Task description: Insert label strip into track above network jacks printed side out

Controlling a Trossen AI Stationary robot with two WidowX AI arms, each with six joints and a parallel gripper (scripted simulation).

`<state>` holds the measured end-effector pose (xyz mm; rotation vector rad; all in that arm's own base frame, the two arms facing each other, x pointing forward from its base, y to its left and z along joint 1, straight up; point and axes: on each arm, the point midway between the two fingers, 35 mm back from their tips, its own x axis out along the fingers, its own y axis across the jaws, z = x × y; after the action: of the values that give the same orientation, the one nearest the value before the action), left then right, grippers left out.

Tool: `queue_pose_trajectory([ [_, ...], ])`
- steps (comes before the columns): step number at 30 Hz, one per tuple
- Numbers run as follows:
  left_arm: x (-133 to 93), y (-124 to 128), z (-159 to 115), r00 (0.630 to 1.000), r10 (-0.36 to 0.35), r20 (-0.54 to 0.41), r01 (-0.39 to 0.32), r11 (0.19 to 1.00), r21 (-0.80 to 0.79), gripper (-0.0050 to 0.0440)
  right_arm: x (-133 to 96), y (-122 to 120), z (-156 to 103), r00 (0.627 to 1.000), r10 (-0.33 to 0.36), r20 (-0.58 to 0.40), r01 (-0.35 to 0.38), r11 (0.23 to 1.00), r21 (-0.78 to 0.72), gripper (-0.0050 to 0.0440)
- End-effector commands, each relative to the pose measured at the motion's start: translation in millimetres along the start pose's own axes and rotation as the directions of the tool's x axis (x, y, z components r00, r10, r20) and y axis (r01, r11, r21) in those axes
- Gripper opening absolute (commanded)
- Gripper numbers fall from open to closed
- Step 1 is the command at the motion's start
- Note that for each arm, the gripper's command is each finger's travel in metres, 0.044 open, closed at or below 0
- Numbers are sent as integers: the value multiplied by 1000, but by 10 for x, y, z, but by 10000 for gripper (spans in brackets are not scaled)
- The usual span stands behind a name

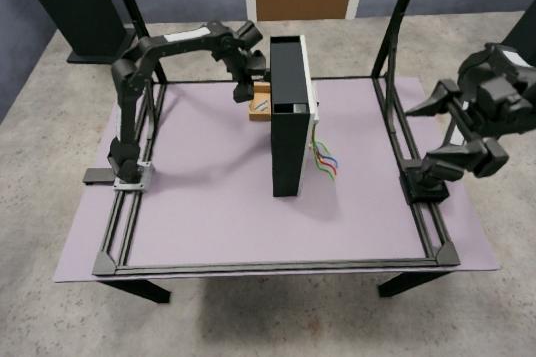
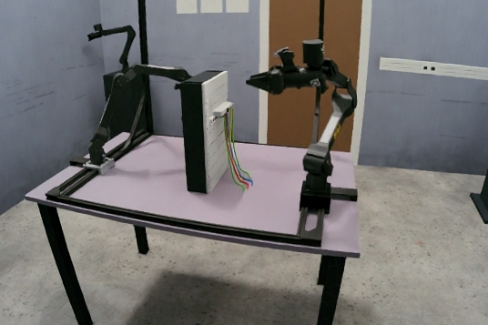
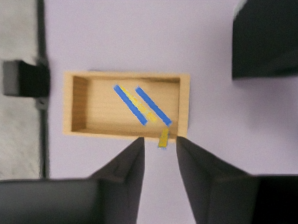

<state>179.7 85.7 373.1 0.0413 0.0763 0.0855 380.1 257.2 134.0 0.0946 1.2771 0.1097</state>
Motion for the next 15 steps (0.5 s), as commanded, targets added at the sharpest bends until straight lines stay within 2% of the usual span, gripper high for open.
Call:
queue_pose_trajectory([
  [1, -118, -154, 30, 999, -30, 44, 31, 999, -28, 440, 4, 67, 4, 998, -43, -45, 44, 999, 21, 100],
  [7, -231, -412, 68, 994, -75, 75, 78, 996, -38, 440, 155, 85, -105, 986, -115, -124, 119, 992, 29, 100],
  [13, -250, -464, 71, 993, -84, 79, 88, 995, -40, 440, 183, 72, -118, 982, -130, -138, 136, 990, 34, 100],
  [15, -250, -464, 71, 993, -84, 79, 88, 995, -40, 440, 124, 79, -101, 984, -122, -127, 127, 991, 36, 100],
])
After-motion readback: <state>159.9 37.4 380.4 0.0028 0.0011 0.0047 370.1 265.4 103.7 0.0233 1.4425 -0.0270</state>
